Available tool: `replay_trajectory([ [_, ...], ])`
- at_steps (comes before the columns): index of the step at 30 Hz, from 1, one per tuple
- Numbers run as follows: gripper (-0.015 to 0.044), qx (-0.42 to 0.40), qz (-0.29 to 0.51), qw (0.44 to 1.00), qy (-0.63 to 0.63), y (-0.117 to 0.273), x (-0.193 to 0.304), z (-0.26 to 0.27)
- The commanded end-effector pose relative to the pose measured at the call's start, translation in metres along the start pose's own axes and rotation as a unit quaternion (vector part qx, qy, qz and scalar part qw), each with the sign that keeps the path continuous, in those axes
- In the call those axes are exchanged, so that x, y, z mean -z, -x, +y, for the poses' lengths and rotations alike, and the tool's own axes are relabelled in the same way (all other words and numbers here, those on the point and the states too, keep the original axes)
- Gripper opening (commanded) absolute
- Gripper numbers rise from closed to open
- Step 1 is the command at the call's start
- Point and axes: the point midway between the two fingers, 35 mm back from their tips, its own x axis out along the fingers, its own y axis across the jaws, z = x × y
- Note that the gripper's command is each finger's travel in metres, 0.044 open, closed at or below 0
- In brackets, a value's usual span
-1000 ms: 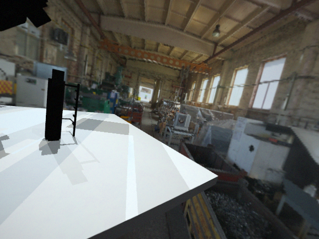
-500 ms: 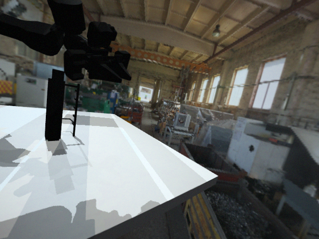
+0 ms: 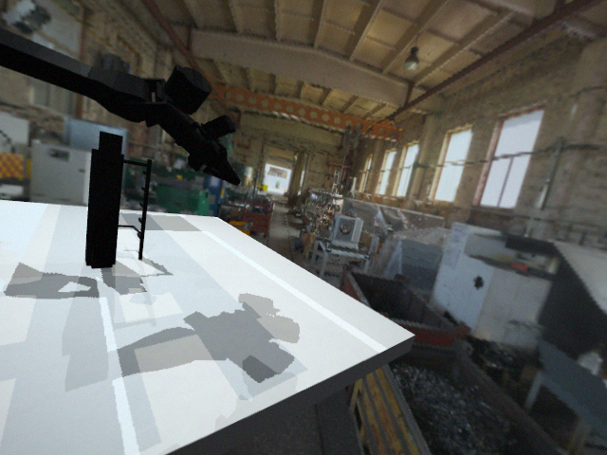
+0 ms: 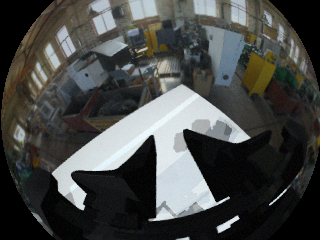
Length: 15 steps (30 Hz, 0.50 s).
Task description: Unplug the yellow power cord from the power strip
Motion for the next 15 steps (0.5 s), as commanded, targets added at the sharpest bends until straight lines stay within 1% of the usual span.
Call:
replay_trajectory([
  [1,0.0160,-0.070,0.038,0.992,0.096,0.007,0.028,0.061],
  [8,0.0160,-0.175,0.084,0.949,0.247,0.037,0.078,0.148],
  [11,0.0160,-0.219,0.103,0.919,0.313,0.056,0.107,0.187],
  [15,0.0160,-0.267,0.125,0.870,0.395,0.084,0.145,0.226],
])
